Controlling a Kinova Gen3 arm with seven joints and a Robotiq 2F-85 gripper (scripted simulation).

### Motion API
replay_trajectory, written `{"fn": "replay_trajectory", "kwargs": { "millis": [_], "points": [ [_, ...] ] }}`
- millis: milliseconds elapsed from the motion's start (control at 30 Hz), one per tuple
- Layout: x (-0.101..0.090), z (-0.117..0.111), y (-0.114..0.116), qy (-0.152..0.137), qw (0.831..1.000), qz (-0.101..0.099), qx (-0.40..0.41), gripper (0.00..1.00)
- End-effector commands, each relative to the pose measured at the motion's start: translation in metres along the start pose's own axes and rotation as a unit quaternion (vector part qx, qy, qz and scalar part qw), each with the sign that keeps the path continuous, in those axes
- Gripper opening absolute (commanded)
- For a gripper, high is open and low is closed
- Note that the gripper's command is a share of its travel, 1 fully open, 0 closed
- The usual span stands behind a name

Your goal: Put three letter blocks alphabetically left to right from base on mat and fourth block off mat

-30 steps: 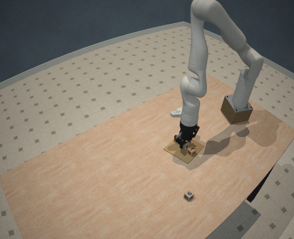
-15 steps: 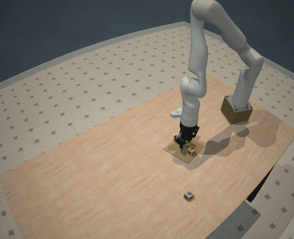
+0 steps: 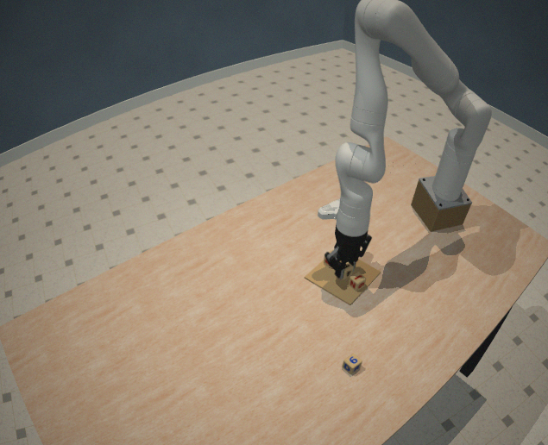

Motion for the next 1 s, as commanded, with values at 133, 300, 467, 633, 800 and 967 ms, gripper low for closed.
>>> {"fn": "replay_trajectory", "kwargs": {
  "millis": [133, 300, 467, 633, 800, 967],
  "points": [
    [0.0002, 0.0006, -0.0024, 0.000, 1.000, -0.003, 0.005, 0.26],
    [0.0002, 0.0006, -0.0024, 0.000, 1.000, -0.003, 0.005, 0.26],
    [0.0002, 0.0006, -0.0024, 0.000, 1.000, -0.003, 0.005, 0.26],
    [0.0002, 0.0006, -0.0024, 0.000, 1.000, -0.003, 0.005, 0.26],
    [0.0002, 0.0006, -0.0024, 0.000, 1.000, -0.003, 0.005, 0.30],
    [0.0002, 0.0006, -0.0024, 0.000, 1.000, -0.003, 0.005, 0.38]
  ]
}}
Point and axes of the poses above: the point where the finger pads meet when closed, its own x axis out along the fingers, its own y axis across the jaws, z = x × y, the point moved 9 cm from there along -x, back along the fingers, and after that the axes turned 14 degrees about -x, right-handed, at the moved point
